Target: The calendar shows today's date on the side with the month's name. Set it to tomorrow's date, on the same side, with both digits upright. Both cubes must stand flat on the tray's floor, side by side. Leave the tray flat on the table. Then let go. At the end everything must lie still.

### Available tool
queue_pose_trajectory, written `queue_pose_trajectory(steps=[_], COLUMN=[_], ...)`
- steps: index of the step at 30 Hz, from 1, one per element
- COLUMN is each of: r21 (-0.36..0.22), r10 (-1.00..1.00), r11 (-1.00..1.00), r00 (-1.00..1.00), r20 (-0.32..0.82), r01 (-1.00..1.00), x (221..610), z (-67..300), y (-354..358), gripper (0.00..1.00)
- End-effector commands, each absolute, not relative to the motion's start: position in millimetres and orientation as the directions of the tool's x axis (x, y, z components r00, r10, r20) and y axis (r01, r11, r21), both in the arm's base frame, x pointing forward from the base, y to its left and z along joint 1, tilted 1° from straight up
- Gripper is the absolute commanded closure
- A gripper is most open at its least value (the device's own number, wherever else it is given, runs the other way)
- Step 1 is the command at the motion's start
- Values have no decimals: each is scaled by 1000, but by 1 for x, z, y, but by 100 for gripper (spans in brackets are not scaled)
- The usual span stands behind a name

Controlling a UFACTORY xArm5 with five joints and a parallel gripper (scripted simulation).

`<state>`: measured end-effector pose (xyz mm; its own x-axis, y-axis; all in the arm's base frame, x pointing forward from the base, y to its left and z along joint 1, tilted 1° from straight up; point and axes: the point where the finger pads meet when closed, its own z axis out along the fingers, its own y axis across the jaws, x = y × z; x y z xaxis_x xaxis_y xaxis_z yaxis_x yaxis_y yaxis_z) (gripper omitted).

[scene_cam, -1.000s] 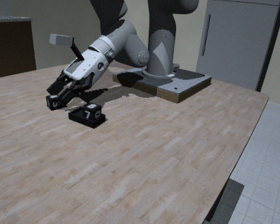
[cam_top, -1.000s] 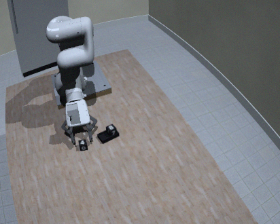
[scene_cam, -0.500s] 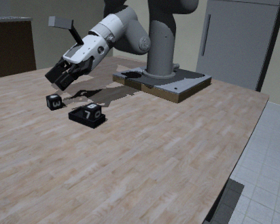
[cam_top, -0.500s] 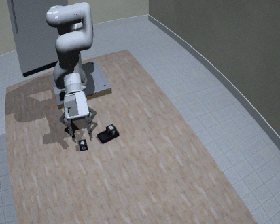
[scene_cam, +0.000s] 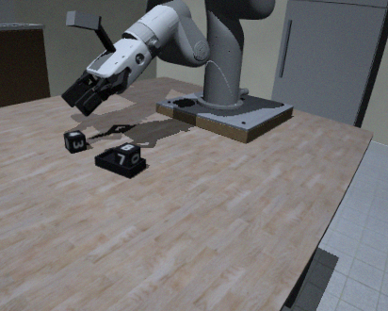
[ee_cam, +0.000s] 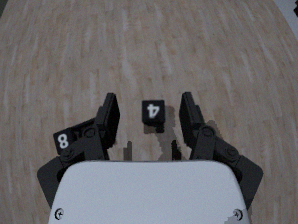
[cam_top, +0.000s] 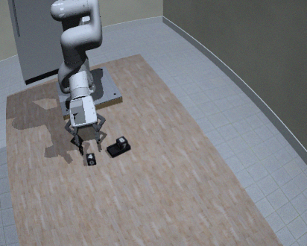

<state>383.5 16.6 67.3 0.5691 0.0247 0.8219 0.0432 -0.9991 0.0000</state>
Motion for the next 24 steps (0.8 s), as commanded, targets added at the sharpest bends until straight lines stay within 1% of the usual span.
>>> queue_pose_trajectory(steps=[1, 10, 19, 24], r21=[0, 0, 0, 0], r10=[25, 28, 29, 31], r11=[-999, -999, -999, -999], r00=[574, 655, 674, 726], r20=[819, 755, 738, 687], r01=[43, 43, 43, 43], x=[384, 386, 386, 387], z=[69, 70, 70, 71], y=[17, 17, 17, 17], gripper=[29, 29, 29, 29])
